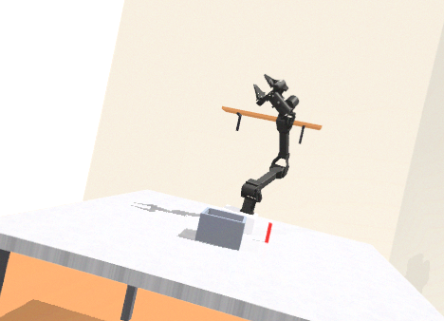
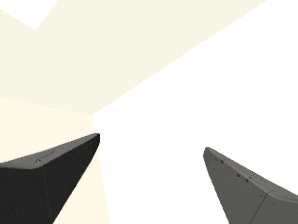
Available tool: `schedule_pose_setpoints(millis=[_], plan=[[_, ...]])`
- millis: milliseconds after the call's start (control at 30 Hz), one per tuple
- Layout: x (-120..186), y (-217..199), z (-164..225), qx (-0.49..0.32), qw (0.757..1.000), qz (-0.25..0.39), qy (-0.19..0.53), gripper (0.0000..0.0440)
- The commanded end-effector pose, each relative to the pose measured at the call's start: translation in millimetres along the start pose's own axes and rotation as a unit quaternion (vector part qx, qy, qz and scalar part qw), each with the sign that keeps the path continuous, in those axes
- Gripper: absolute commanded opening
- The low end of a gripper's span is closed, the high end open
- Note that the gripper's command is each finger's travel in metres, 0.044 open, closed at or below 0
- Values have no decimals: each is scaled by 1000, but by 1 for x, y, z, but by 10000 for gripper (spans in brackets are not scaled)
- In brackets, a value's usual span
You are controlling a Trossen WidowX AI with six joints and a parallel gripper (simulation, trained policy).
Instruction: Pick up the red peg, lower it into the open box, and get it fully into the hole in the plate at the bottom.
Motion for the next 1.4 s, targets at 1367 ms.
schedule_pose_setpoints(millis=[1367], plan=[[92, 157, 294, 137, 724, -235, 634, 440]])
Point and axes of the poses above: the point midway between the two fingers, 35 mm back from their tips, its own x axis back along the fingers, its own y axis across the jaws, z = x × y, the point moved 10 cm from there along x, back along the fingers, and after that the axes turned 7 degrees about x, right-handed, at the moved point
